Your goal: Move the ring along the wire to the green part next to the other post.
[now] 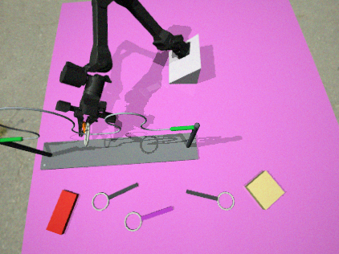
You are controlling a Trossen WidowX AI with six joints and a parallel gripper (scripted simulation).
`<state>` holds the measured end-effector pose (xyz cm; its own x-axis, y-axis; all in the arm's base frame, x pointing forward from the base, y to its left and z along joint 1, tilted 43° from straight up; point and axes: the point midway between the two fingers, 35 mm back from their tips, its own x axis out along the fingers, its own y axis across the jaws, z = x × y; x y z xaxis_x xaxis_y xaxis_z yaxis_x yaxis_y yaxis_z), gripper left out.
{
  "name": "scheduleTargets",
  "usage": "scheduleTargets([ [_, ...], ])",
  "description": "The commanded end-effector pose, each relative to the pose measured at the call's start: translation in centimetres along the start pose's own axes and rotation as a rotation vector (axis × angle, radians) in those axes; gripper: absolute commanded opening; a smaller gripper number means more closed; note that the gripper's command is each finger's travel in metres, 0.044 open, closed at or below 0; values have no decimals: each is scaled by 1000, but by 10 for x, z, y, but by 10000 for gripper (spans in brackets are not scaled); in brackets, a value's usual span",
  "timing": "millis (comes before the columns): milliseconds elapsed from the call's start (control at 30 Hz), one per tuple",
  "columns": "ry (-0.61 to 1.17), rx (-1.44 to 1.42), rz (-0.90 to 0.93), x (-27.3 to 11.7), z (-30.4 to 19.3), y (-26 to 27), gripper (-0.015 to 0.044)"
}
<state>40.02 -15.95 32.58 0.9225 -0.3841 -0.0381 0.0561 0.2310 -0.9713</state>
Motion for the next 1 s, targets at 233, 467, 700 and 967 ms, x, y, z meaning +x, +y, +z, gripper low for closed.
scheduleTargets([
  [233, 28, 215, 122, -8, 5, 39, -150],
  [467, 41, 318, 181, -14, 11, 59, -150],
  [700, 51, 394, 226, -20, 17, 75, -150],
  [967, 56, 436, 250, -24, 23, 86, -150],
])
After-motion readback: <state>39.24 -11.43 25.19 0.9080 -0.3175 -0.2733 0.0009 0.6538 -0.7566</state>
